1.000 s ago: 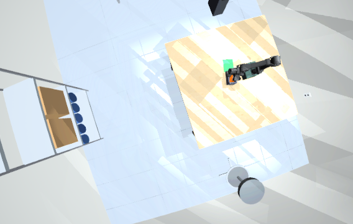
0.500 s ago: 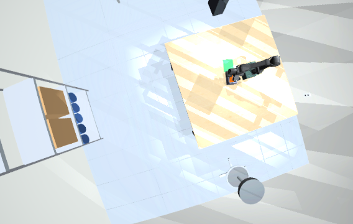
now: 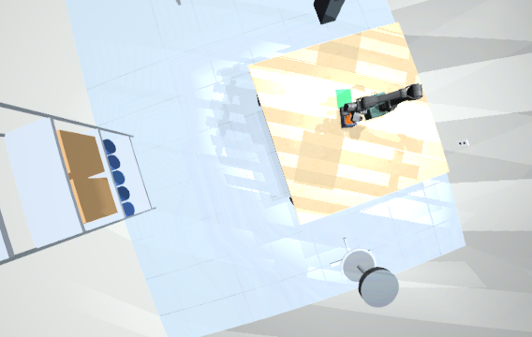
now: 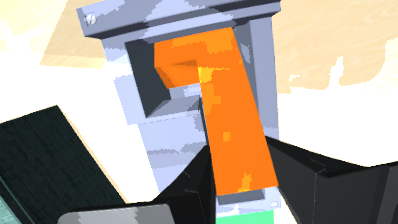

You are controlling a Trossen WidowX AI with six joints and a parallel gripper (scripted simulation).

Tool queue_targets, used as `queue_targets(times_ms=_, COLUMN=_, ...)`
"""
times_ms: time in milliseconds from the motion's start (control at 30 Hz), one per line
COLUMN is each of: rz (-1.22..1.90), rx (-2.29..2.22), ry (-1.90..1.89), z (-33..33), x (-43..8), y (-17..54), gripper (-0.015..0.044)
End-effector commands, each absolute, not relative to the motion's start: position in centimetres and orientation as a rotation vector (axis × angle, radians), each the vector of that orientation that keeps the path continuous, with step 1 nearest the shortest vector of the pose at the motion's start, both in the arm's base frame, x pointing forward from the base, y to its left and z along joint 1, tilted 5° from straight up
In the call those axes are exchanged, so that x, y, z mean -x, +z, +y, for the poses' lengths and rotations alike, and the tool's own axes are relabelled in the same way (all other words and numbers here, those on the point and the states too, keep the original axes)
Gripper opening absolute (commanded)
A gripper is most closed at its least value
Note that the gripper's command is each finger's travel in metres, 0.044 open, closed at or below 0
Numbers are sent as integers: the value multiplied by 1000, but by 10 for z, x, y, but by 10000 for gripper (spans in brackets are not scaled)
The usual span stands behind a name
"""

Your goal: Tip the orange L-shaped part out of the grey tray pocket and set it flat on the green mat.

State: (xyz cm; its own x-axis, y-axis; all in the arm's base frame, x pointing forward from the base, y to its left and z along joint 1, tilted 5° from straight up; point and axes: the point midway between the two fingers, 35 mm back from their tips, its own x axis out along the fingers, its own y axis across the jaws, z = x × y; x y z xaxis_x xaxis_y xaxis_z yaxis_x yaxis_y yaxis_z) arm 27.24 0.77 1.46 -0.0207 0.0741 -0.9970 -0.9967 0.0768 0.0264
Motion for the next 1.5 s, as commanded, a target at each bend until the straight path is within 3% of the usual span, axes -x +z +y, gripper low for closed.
queue_targets(times_ms=0, rz=1208, rx=1088, ry=1201, z=7, x=-273, y=18, gripper=0)
queue_targets(times_ms=1467, rz=1212, rx=1089, ry=1196, z=2, x=-274, y=85, gripper=0)
